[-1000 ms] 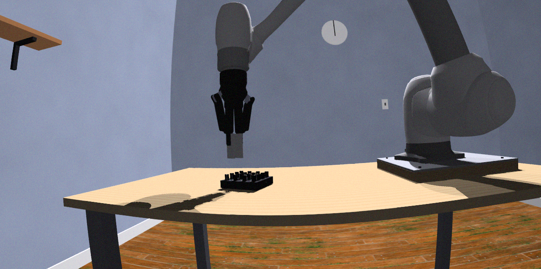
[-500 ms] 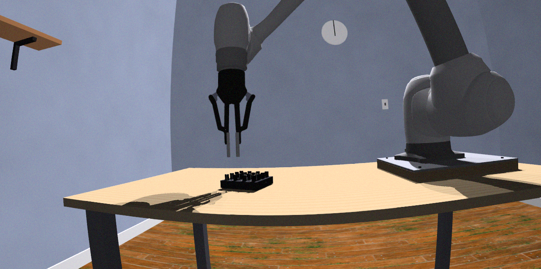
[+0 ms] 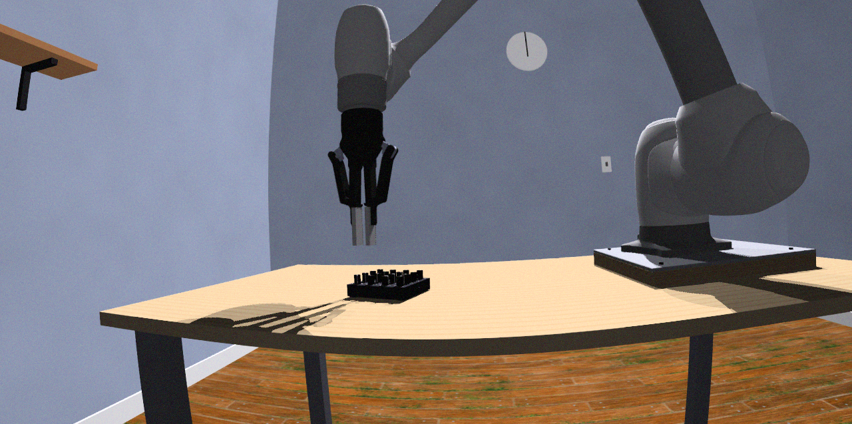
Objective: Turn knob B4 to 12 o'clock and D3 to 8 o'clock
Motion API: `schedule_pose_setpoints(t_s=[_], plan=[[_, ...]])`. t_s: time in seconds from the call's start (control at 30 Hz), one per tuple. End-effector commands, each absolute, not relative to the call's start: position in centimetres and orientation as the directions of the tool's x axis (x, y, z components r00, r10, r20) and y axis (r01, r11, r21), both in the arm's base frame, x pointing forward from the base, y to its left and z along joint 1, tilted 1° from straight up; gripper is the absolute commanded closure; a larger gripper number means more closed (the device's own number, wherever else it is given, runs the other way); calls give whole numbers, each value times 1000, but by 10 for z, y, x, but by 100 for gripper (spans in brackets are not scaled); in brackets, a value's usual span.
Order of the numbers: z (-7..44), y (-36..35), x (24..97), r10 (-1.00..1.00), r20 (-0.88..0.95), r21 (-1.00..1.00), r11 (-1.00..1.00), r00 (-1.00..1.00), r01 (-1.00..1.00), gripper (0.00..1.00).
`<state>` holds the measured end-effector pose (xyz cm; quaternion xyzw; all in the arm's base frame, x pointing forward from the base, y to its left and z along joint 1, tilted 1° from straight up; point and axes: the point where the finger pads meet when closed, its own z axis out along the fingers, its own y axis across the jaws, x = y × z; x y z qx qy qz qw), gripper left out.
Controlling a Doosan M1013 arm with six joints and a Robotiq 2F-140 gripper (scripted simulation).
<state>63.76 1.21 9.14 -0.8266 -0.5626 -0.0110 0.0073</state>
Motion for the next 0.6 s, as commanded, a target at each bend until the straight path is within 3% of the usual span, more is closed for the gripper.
schedule_pose_setpoints(t_s=[0.0,0.57], plan=[[92,10,639,883,17,0,-469,468,883,88],[92,10,639,870,17,0,-493,493,870,88]])
